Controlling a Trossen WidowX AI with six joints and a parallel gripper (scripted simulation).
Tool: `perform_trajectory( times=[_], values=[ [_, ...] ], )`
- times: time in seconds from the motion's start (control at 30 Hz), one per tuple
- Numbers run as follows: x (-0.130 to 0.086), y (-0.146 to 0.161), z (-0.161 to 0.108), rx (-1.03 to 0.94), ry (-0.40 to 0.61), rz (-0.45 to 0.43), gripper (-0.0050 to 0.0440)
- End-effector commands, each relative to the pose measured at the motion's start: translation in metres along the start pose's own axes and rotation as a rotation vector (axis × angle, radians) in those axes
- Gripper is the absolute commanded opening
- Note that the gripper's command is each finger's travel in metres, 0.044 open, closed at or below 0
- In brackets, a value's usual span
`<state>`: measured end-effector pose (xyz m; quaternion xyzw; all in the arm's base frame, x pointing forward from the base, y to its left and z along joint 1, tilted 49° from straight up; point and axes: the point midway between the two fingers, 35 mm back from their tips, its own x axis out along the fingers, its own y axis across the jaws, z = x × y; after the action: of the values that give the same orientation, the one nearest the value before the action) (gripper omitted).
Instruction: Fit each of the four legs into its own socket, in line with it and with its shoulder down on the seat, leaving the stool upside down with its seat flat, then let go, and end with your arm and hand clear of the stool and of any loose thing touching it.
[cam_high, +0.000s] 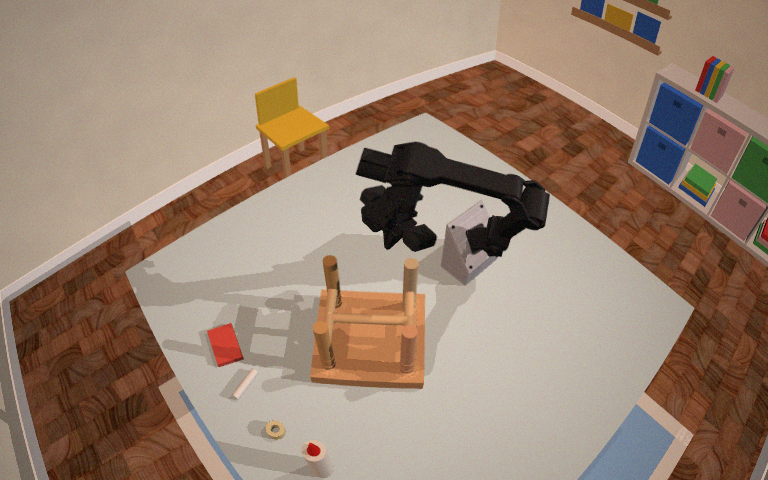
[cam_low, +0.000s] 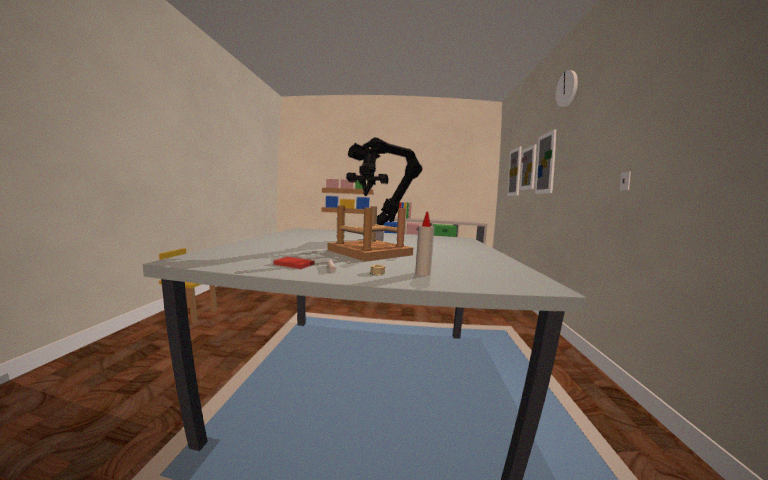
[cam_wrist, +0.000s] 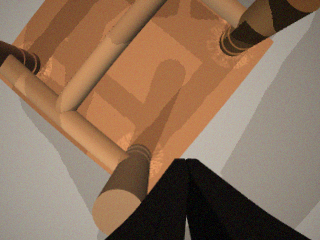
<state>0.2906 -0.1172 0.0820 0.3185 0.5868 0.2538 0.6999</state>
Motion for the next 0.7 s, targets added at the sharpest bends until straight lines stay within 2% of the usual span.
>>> perform_trajectory(
  times=[0.0,0.07,0.4,0.57,0.67],
  values=[
    [-0.006,0.026,-0.034,-0.071,0.019,0.03,0.0],
    [-0.007,0.032,-0.04,-0.087,0.021,0.036,0.0],
    [-0.007,0.032,-0.041,-0.087,0.021,0.036,0.0],
    [0.013,0.033,-0.047,-0.087,0.021,0.037,0.0],
    [0.016,0.033,-0.049,-0.087,0.021,0.037,0.0]
  ],
)
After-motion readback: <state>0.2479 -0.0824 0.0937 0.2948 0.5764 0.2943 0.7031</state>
